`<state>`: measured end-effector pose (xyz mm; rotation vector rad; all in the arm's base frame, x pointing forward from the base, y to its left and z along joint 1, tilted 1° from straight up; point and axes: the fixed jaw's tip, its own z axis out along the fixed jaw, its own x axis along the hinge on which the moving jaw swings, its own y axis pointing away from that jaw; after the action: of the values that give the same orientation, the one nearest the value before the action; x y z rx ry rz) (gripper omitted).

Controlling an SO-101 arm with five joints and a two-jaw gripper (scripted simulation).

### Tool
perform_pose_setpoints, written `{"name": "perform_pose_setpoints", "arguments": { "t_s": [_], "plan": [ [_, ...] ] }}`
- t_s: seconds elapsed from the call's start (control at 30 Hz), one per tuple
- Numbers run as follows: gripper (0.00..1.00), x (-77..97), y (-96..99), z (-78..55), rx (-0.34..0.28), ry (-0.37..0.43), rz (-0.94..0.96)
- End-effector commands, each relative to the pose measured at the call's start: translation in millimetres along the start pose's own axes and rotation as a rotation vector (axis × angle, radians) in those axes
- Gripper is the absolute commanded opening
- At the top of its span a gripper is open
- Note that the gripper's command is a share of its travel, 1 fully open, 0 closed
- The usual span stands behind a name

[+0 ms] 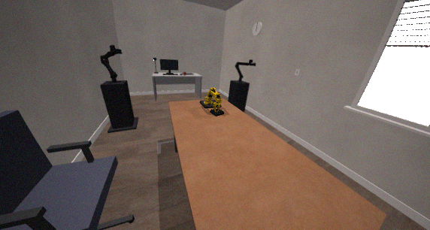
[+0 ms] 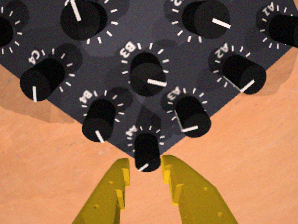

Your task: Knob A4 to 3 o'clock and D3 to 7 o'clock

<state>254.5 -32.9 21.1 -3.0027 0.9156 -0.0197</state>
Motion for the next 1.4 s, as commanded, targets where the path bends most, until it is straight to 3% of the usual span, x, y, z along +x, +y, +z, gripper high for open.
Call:
{"name": "perform_pose_setpoints", "arguments": {
  "t_s": [0.0, 0.43, 0.93, 1.37],
  "plan": [
    [0.08, 0.8, 2.1, -8.1, 0.001, 0.001, 0.012],
    [0.08, 0.0, 2.5, -19.1, 0.001, 0.001, 0.012],
    [0.08, -1.1, 3.1, -21.0, 0.001, 0.001, 0.012],
    [0.08, -17.1, 11.5, -29.2, 0.001, 0.001, 0.012]
  ]
}}
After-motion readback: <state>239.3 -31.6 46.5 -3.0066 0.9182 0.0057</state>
